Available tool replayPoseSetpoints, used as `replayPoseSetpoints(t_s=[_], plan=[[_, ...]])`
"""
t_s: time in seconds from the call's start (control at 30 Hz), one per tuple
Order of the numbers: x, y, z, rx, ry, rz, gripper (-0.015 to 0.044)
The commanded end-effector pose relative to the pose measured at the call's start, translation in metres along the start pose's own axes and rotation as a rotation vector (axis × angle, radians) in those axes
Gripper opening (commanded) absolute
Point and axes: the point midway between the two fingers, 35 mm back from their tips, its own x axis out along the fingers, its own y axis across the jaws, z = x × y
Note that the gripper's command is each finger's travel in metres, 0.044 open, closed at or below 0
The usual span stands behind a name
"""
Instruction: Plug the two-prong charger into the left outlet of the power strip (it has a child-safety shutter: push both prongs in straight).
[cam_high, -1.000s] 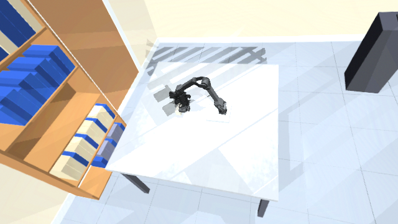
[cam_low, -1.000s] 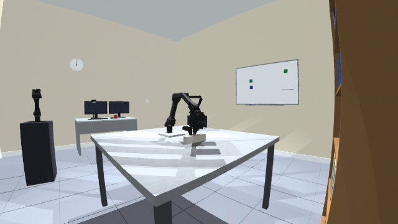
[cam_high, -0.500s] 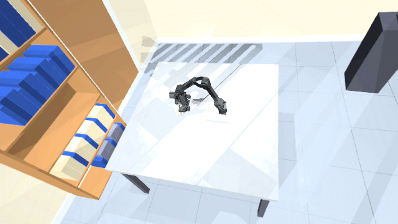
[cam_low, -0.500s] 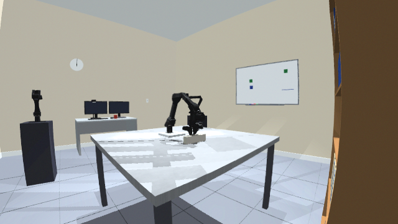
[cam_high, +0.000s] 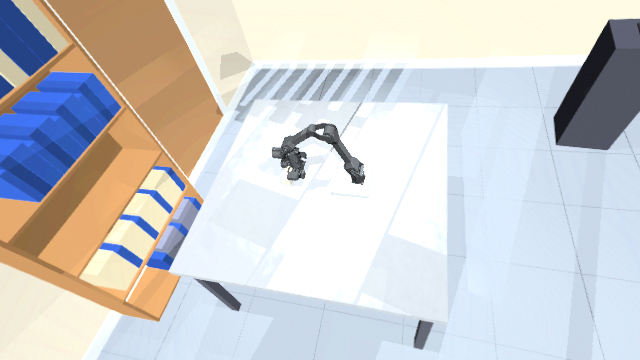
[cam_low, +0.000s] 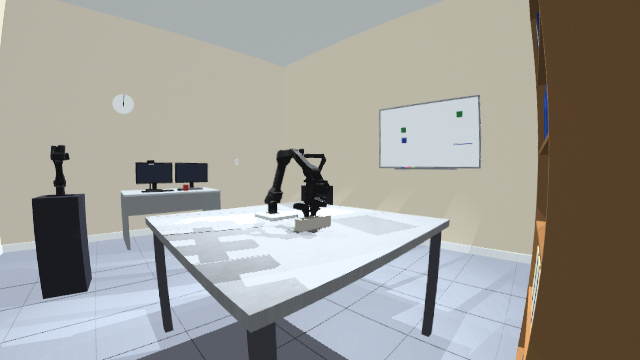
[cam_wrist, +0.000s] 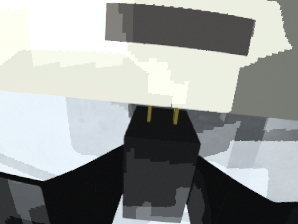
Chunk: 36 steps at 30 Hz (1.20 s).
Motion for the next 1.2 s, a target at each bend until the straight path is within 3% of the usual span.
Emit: replayPoseSetpoints(t_s=[0.0,1.17], plan=[[0.000,0.001,0.001,0.005,0.001,0.006,0.0000],[-0.002,0.001,0.012,0.005,0.000,0.006,0.0000]])
